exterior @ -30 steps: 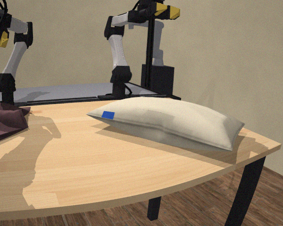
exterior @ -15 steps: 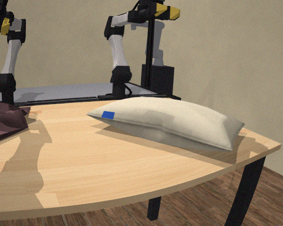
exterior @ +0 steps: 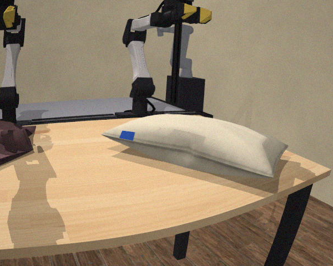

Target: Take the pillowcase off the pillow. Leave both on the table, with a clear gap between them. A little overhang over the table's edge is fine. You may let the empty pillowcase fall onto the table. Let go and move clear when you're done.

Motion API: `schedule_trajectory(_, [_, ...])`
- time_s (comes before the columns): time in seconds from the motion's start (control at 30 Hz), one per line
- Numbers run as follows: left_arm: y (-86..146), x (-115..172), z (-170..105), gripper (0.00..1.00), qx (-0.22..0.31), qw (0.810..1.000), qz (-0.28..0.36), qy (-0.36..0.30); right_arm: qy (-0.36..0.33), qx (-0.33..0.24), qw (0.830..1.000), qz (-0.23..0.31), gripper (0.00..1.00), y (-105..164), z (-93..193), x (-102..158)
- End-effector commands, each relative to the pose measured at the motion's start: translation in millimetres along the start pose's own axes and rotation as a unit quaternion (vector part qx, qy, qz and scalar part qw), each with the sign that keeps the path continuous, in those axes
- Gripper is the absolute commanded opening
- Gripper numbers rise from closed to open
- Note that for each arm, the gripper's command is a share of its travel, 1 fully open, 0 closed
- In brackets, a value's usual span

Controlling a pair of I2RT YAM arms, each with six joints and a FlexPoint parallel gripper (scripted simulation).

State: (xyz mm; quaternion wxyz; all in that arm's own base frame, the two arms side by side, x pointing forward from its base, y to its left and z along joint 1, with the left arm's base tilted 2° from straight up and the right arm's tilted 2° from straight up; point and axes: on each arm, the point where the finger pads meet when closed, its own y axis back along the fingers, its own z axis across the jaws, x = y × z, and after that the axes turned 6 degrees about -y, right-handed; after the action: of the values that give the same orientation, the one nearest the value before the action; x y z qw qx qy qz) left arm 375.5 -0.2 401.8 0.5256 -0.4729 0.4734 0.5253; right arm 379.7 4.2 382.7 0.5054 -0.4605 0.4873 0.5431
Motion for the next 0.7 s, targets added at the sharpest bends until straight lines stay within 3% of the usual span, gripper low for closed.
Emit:
schedule_trajectory(0.0, [5,-10,1,0.6,-0.004,1.0,-0.004,-0.006,0.013,0.017,0.997,-0.076,0.6,6,-5,-50])
schedule_trajectory(0.07, [5,-10,1,0.6,-0.004,1.0,-0.003,-0.006,0.012,0.017,0.995,-0.093,0.6,15,-6,-61])
schedule_trajectory(0.67, [5,-9,4,0.6,-0.007,1.0,0.0,-0.006,-0.006,-0.005,0.996,-0.09,0.6,13,1,-60])
